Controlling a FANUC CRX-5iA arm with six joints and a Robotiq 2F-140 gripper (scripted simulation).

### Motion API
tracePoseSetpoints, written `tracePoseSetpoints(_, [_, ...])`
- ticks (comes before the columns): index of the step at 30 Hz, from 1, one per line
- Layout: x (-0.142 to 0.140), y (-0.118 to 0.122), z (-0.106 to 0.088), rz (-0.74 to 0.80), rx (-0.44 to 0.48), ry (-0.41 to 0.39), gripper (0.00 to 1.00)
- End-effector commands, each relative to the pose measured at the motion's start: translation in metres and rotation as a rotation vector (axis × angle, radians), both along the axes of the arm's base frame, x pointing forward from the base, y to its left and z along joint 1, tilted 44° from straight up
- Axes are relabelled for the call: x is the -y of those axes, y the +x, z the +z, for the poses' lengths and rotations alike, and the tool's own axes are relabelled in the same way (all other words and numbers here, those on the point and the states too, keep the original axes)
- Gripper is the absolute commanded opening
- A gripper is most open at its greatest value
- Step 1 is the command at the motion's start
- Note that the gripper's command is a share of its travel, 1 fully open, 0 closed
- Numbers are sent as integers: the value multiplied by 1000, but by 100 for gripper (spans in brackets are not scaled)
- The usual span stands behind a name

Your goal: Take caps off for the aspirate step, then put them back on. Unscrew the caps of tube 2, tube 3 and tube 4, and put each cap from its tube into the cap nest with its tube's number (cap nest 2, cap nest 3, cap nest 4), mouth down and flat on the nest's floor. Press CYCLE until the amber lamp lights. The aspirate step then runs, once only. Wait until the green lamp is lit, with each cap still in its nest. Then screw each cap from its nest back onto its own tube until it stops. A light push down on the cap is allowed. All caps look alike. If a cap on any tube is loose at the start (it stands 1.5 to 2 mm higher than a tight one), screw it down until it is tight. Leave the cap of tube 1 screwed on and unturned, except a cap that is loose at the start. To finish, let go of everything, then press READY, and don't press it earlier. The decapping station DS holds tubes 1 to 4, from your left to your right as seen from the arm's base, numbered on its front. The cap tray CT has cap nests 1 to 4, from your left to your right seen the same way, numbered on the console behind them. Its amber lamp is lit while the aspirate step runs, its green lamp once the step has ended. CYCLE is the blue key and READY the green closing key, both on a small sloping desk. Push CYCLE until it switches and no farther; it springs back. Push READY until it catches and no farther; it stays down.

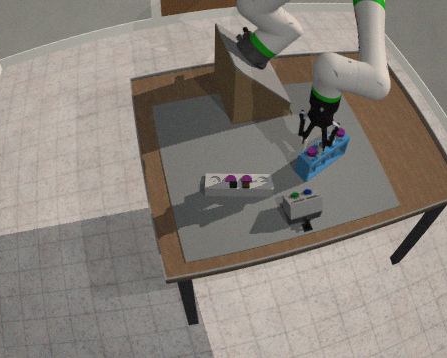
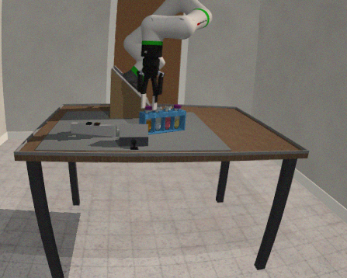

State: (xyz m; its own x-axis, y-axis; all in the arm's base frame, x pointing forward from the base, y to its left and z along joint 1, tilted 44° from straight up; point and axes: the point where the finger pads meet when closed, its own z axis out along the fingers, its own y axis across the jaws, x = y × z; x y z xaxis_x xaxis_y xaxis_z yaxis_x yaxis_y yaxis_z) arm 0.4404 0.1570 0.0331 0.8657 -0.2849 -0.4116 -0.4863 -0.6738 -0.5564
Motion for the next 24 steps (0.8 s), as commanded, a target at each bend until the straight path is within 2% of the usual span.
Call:
tracePoseSetpoints(1, [0,0,0,0,0,0,35])
tracePoseSetpoints(4, [0,0,0,0,0,0,35])
tracePoseSetpoints(5, [0,0,0,-60,-57,-10,35])
tracePoseSetpoints(7, [0,0,0,-60,-57,-10,35])
tracePoseSetpoints(10, [0,0,0,-241,-227,-40,35])
tracePoseSetpoints(11, [0,0,0,-241,-227,-40,35])
tracePoseSetpoints(13, [0,0,0,-347,-327,-57,35])
tracePoseSetpoints(14, [0,0,0,-361,-341,-59,35])
tracePoseSetpoints(15, [0,0,0,-416,-392,-68,35])
tracePoseSetpoints(16, [0,0,0,-421,-397,-69,35])
tracePoseSetpoints(17, [0,0,0,-482,-454,-79,35])
tracePoseSetpoints(18, [0,0,0,-482,-454,-79,35])
tracePoseSetpoints(22, [0,0,0,-655,-618,-107,35])
tracePoseSetpoints(24, [0,0,0,-655,-618,-107,35])
